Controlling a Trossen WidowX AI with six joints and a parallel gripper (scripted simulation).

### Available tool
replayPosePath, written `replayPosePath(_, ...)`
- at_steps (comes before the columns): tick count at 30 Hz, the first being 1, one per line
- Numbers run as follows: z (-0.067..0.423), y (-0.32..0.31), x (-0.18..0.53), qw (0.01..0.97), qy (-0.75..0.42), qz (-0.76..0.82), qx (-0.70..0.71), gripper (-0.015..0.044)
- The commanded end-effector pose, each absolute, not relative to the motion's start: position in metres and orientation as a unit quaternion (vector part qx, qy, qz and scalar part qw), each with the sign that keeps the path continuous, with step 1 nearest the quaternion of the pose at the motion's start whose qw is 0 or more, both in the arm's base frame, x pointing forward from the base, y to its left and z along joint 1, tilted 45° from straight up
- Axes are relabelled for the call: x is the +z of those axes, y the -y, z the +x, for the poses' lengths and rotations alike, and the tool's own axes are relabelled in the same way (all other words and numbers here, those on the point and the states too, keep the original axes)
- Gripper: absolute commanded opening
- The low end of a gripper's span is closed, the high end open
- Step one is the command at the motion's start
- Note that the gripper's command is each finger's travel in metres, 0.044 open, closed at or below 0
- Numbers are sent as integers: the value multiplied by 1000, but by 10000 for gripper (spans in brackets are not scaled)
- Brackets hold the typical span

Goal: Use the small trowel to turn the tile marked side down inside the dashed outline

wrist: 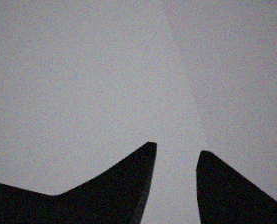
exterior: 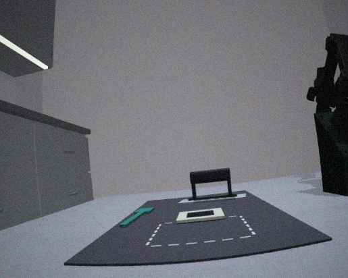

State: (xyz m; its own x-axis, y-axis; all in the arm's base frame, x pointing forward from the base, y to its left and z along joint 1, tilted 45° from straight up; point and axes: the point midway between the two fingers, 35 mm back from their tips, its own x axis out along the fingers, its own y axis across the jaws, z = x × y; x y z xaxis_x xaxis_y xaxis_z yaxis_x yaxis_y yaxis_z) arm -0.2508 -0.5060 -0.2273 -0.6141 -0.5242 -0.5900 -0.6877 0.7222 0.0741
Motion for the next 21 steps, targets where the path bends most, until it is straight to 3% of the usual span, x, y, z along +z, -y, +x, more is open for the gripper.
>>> replayPosePath(1, -248, 507, -228, 278, -885, -344, 147, 179)
replayPosePath(5, -222, 516, -231, 300, -873, -359, 139, 270)
replayPosePath(21, -69, 534, -248, 442, -793, -406, 105, 270)
